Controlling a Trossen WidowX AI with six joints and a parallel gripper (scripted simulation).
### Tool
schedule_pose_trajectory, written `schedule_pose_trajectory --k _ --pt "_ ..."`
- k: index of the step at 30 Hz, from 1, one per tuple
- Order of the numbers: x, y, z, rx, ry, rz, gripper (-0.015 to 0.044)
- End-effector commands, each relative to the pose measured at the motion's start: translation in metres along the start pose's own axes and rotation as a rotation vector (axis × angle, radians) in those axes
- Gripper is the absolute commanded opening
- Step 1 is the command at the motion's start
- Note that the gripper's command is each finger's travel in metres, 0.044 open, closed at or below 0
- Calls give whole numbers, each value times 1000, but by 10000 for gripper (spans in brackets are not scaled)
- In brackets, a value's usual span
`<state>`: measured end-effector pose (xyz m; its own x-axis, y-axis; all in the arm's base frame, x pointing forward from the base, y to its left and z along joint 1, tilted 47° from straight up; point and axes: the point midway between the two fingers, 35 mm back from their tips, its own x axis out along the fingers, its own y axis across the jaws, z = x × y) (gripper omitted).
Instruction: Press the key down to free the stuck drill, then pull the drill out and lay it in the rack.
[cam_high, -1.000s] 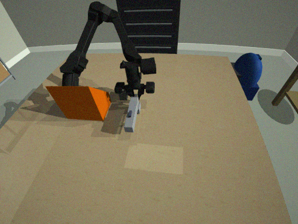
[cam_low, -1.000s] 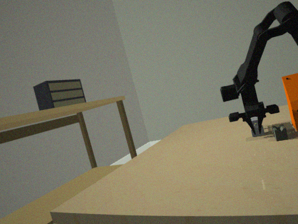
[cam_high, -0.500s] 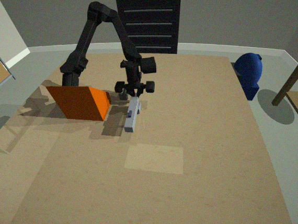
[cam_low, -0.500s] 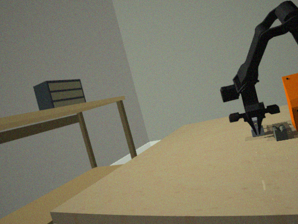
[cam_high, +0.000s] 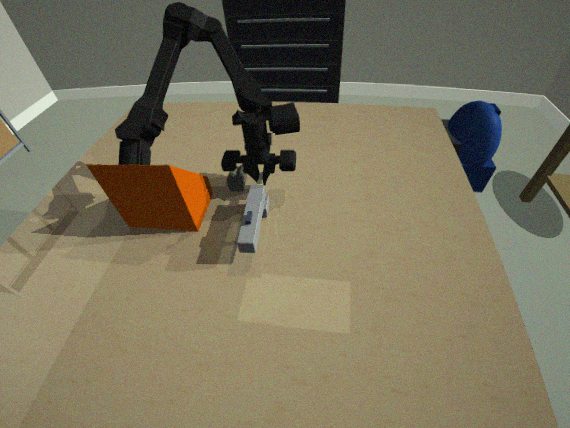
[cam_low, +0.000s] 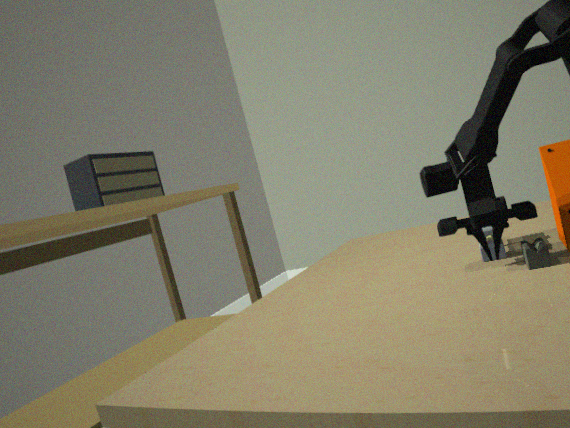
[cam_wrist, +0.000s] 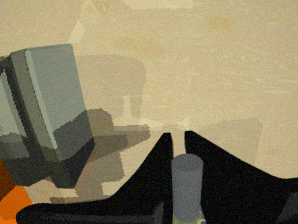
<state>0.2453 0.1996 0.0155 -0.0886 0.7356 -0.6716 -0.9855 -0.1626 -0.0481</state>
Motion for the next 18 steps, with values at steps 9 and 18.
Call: schedule_pose_trajectory --k 9,18 --pt "0 0 11 0 0 0 53" --pt "0 0 10 0 0 0 289"
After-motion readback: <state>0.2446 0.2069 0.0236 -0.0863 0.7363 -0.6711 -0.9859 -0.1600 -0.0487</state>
